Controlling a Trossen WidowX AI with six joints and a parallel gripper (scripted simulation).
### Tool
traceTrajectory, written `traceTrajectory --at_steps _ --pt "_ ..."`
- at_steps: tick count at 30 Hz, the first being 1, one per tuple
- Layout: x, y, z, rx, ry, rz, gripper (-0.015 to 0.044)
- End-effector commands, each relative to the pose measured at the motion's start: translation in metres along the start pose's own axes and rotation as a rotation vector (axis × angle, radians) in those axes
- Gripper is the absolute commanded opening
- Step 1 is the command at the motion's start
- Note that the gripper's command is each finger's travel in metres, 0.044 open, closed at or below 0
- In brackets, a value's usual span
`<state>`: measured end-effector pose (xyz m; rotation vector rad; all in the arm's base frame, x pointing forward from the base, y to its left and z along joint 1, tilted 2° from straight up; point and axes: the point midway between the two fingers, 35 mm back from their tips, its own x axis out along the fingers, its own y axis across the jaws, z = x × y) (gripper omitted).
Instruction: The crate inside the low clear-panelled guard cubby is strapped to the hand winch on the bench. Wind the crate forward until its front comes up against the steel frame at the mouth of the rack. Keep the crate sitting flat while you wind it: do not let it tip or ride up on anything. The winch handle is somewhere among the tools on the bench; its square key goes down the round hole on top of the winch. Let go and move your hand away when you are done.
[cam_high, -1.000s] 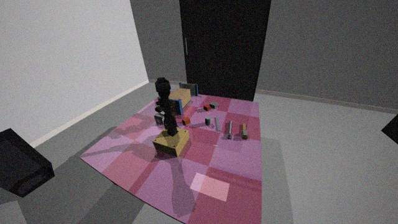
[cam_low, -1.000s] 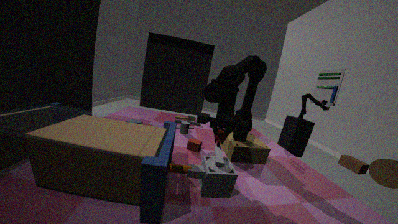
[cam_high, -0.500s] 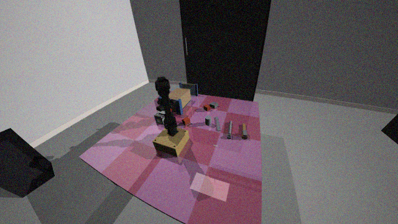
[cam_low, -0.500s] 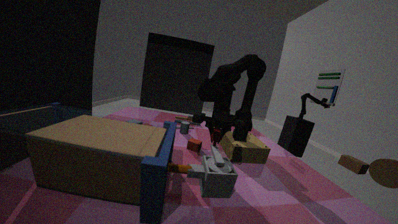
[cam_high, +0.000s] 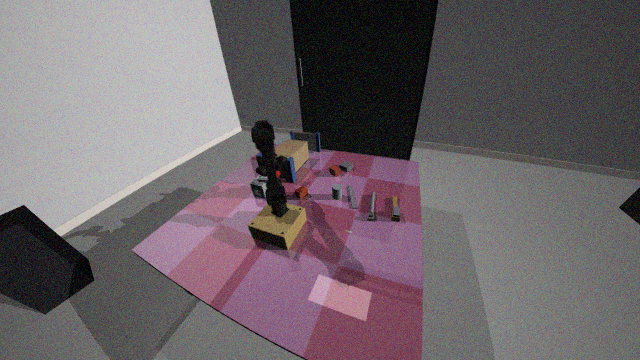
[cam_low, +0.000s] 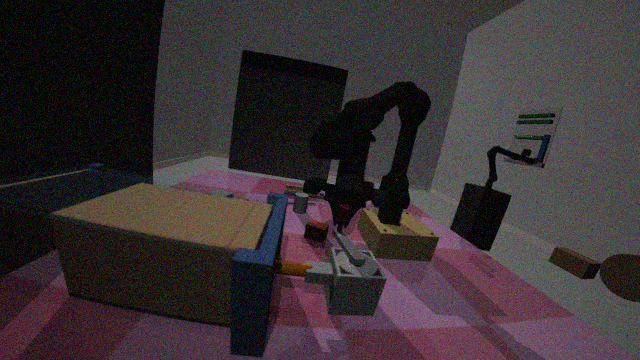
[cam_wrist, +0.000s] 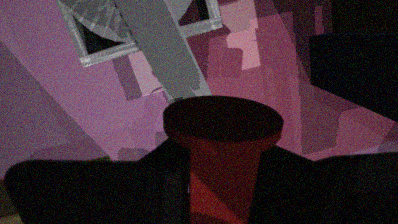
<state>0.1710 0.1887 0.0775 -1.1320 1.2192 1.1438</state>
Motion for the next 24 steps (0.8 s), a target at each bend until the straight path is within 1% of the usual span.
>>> traceTrajectory --at_steps 1,24 --pt "-0.001 -0.011 0.007 0.005 -0.011 -0.023 0.0" --pt "-0.002 -0.031 0.025 0.005 -0.012 -0.024 0.0"
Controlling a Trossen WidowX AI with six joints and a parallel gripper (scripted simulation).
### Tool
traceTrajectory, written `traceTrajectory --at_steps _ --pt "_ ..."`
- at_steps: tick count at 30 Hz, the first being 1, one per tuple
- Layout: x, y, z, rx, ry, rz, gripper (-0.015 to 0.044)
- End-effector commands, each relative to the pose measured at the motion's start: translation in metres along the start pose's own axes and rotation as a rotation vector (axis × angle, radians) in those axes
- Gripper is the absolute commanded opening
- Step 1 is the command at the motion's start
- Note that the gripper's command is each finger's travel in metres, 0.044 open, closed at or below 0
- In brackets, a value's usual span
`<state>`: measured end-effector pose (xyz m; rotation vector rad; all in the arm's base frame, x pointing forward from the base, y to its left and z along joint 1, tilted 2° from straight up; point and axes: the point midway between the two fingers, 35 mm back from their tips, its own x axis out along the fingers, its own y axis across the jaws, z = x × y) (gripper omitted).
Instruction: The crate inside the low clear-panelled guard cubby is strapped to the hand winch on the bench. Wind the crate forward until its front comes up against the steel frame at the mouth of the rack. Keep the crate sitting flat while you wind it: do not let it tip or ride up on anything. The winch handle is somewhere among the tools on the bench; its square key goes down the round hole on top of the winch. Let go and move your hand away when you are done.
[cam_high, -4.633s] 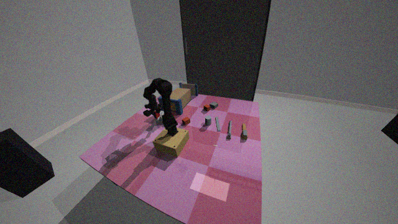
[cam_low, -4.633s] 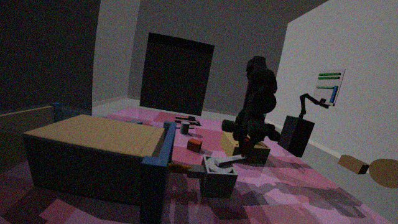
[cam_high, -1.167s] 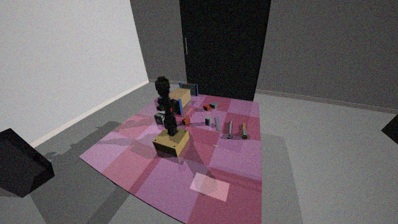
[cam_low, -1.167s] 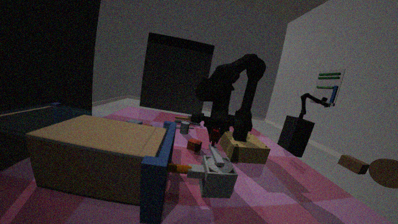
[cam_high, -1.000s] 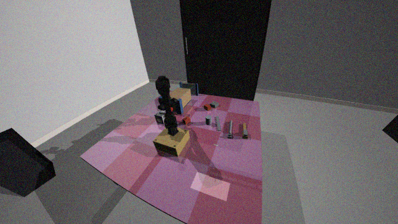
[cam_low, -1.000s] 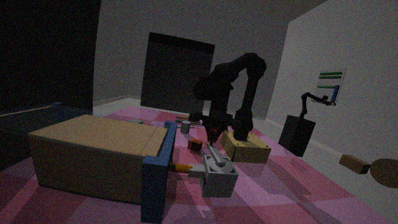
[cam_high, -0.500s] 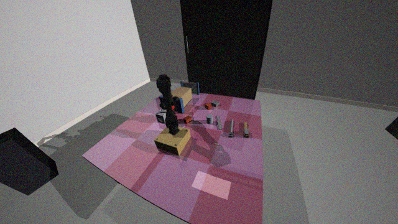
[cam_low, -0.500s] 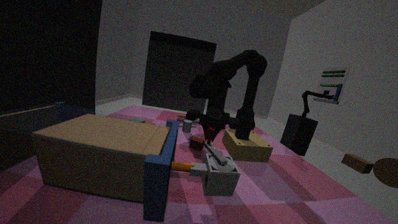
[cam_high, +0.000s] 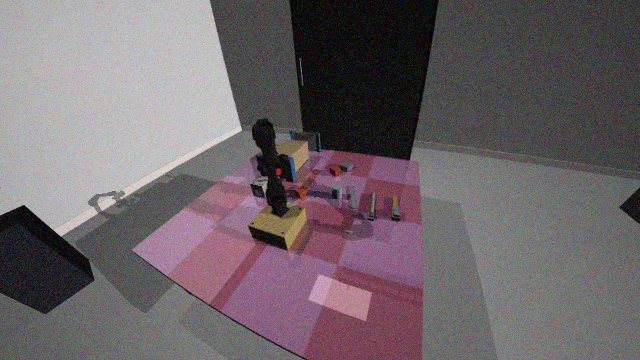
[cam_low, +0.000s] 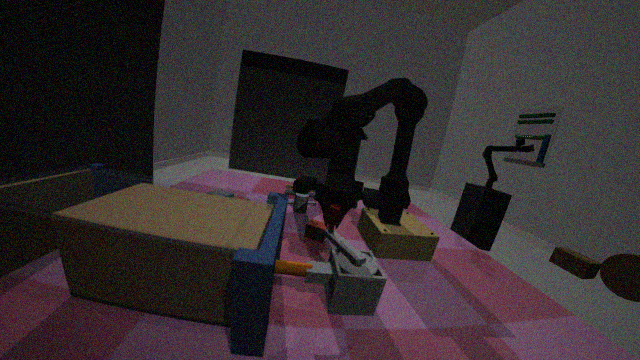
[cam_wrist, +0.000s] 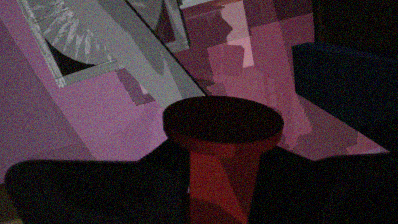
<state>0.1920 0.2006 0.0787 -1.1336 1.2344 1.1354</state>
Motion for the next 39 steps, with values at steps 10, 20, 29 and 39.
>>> traceTrajectory --at_steps 10,20,29,39 --pt "-0.002 -0.018 0.021 -0.003 -0.026 -0.028 0.0" --pt "-0.003 -0.023 0.032 -0.003 -0.026 -0.028 0.0" --pt "-0.003 -0.027 0.042 -0.002 -0.027 -0.028 0.0" --pt "-0.004 -0.03 0.054 -0.002 -0.028 -0.029 0.0"
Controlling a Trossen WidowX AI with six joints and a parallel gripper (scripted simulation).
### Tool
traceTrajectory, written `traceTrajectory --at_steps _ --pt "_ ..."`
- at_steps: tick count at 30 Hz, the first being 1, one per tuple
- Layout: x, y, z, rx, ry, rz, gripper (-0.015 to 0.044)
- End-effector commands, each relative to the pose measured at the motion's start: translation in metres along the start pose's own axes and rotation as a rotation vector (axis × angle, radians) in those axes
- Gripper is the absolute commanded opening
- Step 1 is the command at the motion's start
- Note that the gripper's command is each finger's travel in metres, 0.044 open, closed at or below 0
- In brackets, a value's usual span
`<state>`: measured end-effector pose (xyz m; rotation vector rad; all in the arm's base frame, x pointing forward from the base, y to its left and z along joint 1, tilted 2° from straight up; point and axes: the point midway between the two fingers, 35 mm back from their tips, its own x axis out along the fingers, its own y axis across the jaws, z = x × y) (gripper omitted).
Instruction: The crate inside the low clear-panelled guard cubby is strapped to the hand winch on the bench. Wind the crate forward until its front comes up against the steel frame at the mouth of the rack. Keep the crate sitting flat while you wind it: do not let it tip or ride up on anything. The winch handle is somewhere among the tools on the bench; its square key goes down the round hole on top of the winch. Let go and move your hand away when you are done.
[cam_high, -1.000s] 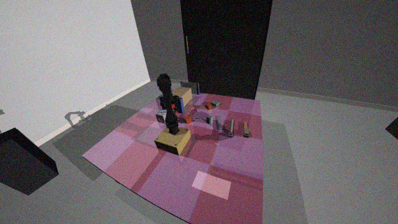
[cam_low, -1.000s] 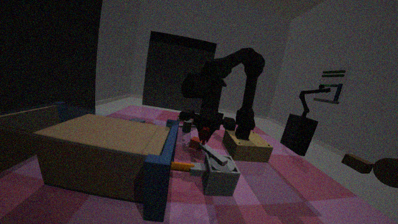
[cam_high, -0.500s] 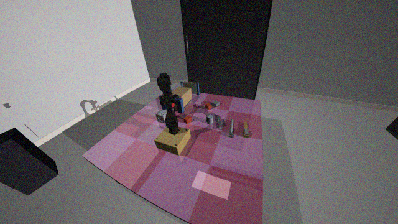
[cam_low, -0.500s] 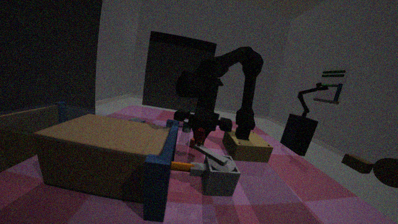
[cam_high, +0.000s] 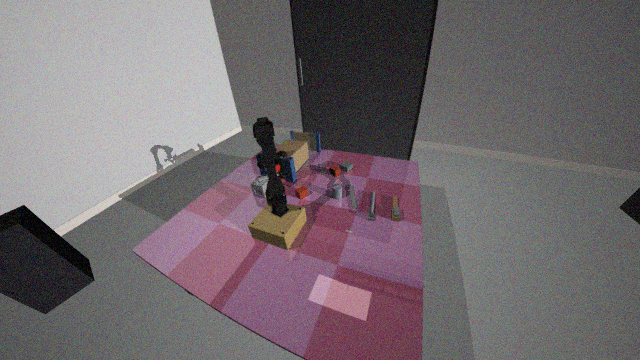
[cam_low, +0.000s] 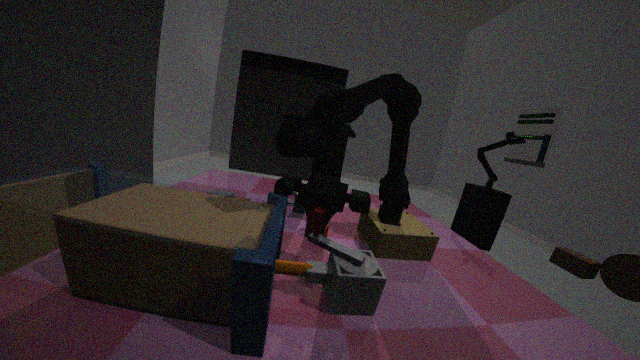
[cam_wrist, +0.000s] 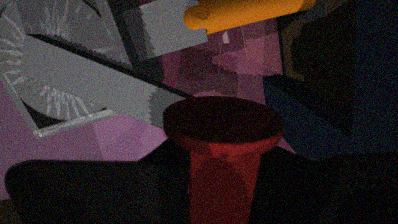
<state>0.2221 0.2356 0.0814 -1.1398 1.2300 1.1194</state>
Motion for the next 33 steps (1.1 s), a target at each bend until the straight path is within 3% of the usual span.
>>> traceTrajectory --at_steps 1,25,33 --pt "-0.002 -0.003 0.017 -0.007 -0.032 -0.014 0.0" --pt "-0.002 -0.006 0.03 0.001 -0.005 -0.015 0.0" --pt "-0.001 -0.006 0.03 0.0 -0.005 -0.015 0.021"
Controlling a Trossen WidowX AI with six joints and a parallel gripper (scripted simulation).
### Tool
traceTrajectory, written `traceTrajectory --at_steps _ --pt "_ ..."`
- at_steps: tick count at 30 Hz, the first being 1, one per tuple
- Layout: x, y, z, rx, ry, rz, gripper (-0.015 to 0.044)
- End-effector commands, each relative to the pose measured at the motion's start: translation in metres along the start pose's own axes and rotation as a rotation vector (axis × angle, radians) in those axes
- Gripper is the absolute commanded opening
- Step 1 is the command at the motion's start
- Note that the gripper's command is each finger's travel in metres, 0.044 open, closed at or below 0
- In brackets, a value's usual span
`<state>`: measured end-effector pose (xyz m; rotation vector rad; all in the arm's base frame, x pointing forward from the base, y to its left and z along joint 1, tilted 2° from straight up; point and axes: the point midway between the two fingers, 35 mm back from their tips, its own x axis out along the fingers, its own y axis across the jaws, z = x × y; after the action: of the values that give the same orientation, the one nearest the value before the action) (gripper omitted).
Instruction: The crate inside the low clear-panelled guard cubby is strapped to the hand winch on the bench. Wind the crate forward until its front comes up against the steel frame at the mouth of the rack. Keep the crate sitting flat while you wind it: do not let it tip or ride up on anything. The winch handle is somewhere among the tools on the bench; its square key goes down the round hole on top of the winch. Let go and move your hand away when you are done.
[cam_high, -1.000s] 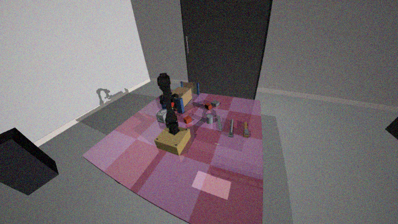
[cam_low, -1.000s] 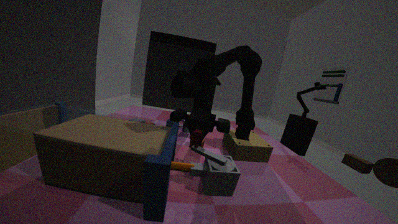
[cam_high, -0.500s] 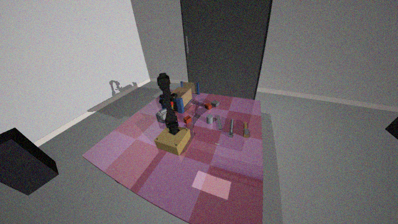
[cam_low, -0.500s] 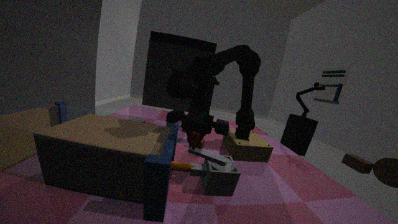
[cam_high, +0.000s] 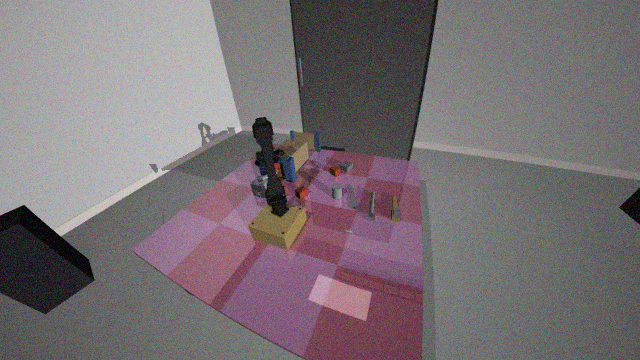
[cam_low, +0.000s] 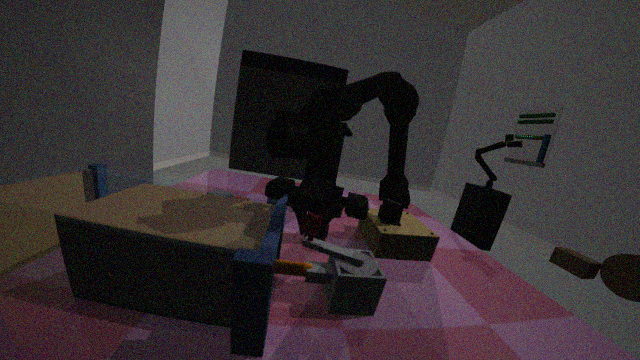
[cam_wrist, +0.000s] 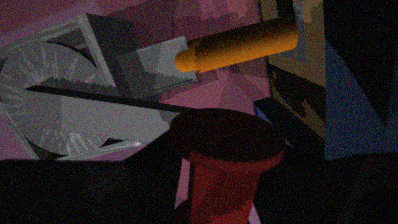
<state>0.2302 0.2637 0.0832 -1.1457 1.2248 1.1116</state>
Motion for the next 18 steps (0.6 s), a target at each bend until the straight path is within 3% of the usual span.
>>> traceTrajectory --at_steps 1,9,13,18 --pt "0.0 -0.001 0.001 0.0 -0.006 -0.006 0.0236" --pt "0.0 -0.001 0.001 0.0 -0.006 -0.006 0.044" --pt "-0.006 -0.001 0.002 -0.001 -0.005 -0.003 0.044" --pt "-0.055 0.007 -0.001 -0.01 0.003 0.018 0.044"
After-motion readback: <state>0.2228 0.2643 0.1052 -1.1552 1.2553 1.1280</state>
